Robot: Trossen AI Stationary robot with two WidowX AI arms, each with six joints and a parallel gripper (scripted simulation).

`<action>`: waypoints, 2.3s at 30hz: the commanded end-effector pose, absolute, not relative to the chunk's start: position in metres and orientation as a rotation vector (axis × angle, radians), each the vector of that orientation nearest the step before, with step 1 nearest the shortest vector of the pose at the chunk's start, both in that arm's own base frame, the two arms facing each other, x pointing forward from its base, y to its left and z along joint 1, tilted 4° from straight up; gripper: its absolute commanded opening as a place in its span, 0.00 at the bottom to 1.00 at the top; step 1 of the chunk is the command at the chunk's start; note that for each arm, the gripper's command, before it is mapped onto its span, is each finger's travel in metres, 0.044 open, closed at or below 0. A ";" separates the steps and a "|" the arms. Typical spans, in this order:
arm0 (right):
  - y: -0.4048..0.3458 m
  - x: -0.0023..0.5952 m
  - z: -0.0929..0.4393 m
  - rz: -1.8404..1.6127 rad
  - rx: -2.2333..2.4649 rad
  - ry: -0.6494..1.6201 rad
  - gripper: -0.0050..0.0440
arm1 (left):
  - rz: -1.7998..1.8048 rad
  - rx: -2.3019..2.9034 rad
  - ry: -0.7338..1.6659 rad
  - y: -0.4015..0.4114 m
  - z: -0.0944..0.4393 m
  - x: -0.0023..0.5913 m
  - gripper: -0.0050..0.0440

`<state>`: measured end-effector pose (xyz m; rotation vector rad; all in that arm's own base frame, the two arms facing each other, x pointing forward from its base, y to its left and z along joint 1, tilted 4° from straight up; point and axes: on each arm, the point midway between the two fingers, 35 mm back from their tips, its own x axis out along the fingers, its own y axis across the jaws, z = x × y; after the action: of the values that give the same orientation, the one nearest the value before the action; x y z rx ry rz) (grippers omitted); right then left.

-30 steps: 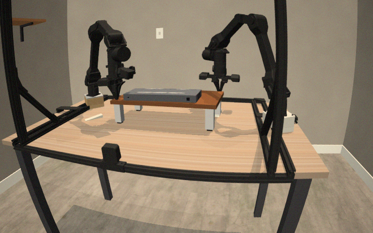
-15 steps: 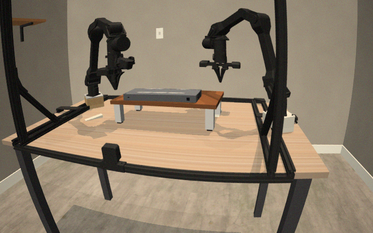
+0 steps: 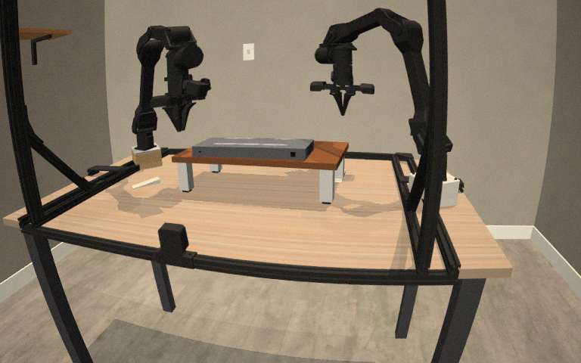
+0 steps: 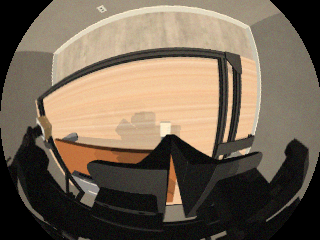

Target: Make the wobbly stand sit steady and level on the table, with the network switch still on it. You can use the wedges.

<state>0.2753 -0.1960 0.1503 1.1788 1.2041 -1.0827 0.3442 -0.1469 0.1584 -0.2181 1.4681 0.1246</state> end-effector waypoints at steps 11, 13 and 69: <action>-0.196 0.275 0.150 -1.082 1.179 1.202 0.10 | -0.147 -0.294 0.943 -0.177 0.263 0.415 1.00; -0.196 0.275 0.150 -1.082 1.179 1.202 0.10 | -0.147 -0.294 0.943 -0.177 0.263 0.415 1.00; -0.196 0.275 0.150 -1.082 1.179 1.203 0.10 | -0.455 -0.348 -0.553 -0.135 0.666 0.319 1.00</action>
<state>0.2753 -0.1961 0.1499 1.1787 1.2032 -1.0824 0.3408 -0.1448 0.6400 -0.3515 -0.4483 -0.4511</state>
